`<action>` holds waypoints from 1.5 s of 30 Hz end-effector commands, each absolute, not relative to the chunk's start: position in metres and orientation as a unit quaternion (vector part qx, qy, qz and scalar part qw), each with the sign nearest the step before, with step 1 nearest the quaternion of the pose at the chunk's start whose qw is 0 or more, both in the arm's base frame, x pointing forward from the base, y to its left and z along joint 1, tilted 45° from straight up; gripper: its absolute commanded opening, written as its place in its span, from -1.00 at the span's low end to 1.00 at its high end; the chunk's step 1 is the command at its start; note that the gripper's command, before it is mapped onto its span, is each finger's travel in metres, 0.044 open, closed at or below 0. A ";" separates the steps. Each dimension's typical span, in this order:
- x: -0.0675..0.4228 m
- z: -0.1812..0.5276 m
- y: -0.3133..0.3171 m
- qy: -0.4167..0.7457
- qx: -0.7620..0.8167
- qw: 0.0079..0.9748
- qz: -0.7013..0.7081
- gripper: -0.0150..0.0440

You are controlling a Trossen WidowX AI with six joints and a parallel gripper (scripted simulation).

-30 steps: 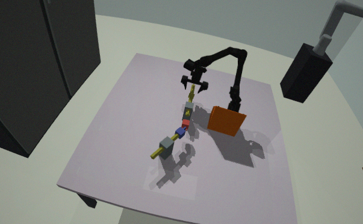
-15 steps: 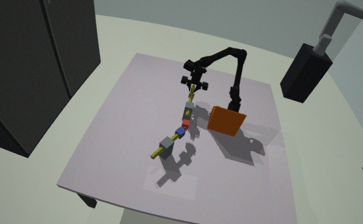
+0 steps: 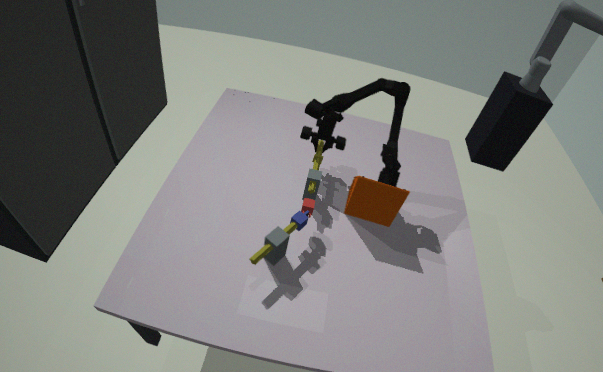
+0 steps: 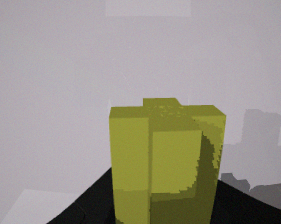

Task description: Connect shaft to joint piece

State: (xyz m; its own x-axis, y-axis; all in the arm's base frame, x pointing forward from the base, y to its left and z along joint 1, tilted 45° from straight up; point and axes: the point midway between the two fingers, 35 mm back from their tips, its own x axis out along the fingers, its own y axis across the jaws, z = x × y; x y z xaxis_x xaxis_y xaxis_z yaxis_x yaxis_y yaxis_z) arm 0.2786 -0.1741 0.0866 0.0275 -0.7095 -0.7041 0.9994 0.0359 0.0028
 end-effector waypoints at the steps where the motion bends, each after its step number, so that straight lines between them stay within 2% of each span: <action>1: 0.279 0.086 -0.174 0.276 0.265 0.666 -0.641 -0.26; 25: 0.278 0.087 -0.176 0.284 0.255 0.644 -0.662 -0.26; 32: 0.279 0.088 -0.176 0.280 0.258 0.652 -0.656 -0.42; 33: 0.279 0.088 -0.176 0.280 0.258 0.652 -0.656 -0.49; 45: 0.278 0.080 -0.168 0.283 0.256 0.647 -0.660 -0.49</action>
